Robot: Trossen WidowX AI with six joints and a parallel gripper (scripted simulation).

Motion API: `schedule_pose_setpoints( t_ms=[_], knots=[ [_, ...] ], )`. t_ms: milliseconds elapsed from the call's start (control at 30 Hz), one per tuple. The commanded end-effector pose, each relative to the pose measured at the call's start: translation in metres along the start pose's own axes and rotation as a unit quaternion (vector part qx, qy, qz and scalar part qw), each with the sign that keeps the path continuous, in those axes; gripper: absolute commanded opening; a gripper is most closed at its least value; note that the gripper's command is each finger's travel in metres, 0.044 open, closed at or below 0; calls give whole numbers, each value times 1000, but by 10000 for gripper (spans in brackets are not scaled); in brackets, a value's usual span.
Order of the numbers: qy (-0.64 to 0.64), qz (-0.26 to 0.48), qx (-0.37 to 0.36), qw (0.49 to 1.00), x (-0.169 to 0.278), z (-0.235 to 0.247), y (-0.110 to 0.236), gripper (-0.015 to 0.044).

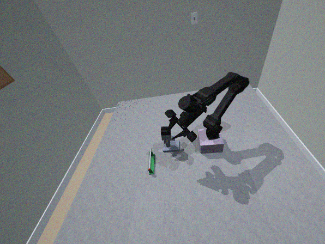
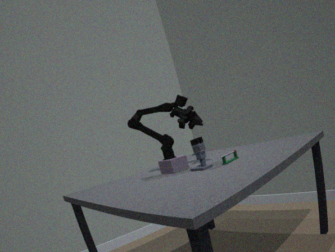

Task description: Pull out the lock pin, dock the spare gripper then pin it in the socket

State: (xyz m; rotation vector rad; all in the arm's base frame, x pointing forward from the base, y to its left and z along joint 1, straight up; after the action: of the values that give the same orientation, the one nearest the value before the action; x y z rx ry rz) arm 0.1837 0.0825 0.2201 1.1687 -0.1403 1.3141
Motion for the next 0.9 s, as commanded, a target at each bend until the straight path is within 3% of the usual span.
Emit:
schedule_pose_setpoints(
  t_ms=[0,200,400,867],
  knots=[
    [218,-50,24,974,18,13,-10,180],
    [496,-100,92,857,37,28,-35,180],
    [714,-104,185,667,53,42,-66,180],
    [902,-5,338,267,59,64,-134,180]
  ],
)
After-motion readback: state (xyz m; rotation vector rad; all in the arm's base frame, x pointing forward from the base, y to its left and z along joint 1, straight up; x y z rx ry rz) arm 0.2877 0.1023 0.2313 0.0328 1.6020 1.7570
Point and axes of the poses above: the point midway between the two fingers, 35 mm back from their tips, its own y axis back along the fingers, its own z axis across the jaws, x = y × z, the point moved 5 cm from there along y, back along the fingers, and after that the axes turned 5 degrees about -y, right-handed, at the moved point
